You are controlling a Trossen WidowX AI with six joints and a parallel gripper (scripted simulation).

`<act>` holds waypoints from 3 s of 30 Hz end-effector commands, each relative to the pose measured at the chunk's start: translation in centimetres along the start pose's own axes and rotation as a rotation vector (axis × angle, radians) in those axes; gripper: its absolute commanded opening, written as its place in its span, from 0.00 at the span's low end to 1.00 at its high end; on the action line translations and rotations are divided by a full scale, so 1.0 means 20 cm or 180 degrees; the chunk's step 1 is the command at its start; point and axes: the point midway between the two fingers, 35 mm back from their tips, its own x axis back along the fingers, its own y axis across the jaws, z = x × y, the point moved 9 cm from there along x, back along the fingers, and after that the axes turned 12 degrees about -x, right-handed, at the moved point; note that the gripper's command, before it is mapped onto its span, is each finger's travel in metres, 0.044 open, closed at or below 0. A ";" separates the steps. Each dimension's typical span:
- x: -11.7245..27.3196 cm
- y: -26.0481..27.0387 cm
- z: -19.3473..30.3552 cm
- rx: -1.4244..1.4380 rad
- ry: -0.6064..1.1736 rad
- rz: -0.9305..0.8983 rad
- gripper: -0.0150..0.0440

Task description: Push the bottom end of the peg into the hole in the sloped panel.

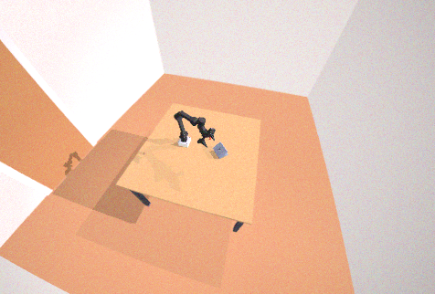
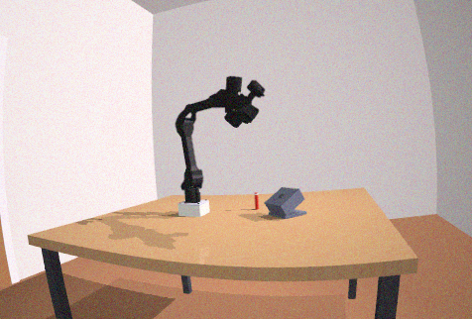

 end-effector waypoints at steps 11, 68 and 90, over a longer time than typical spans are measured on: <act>0.01 0.13 -0.41 0.0661 -0.0976 -0.0375 1.00; 0.86 0.83 -1.44 0.3881 -0.4382 -0.1434 1.00; 0.90 0.95 -1.51 0.4093 -0.4537 -0.1496 1.00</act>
